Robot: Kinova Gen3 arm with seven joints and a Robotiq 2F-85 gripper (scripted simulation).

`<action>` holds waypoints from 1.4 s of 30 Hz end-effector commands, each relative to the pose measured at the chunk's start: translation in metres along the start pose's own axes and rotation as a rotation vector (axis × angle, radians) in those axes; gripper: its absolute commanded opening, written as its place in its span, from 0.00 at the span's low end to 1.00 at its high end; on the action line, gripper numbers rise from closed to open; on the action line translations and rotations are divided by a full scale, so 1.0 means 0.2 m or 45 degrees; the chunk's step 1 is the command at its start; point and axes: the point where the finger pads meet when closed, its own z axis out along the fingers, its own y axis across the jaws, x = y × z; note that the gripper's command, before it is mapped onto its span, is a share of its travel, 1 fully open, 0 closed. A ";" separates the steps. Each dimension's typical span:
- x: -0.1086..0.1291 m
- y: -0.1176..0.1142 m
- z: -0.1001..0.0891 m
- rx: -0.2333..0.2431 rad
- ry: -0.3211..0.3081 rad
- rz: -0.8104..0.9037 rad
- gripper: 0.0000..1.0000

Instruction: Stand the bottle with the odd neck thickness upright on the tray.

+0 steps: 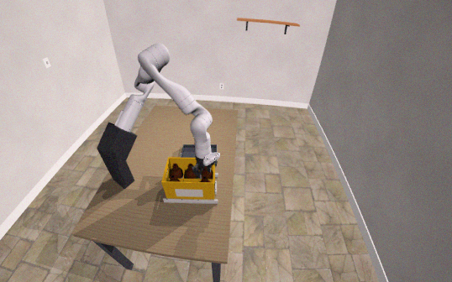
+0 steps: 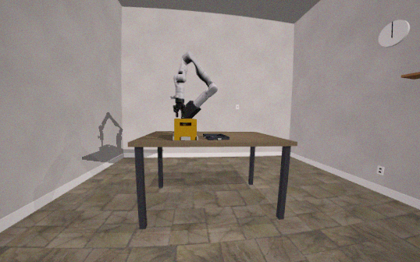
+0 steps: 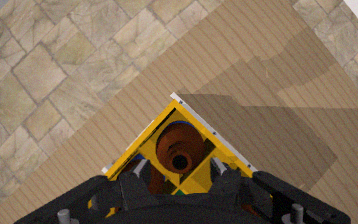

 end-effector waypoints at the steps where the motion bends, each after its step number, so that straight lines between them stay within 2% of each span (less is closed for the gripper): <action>1: 0.01 0.00 0.00 -0.001 0.004 0.000 0.64; 42: -0.01 0.00 0.00 -0.001 0.000 -0.002 0.64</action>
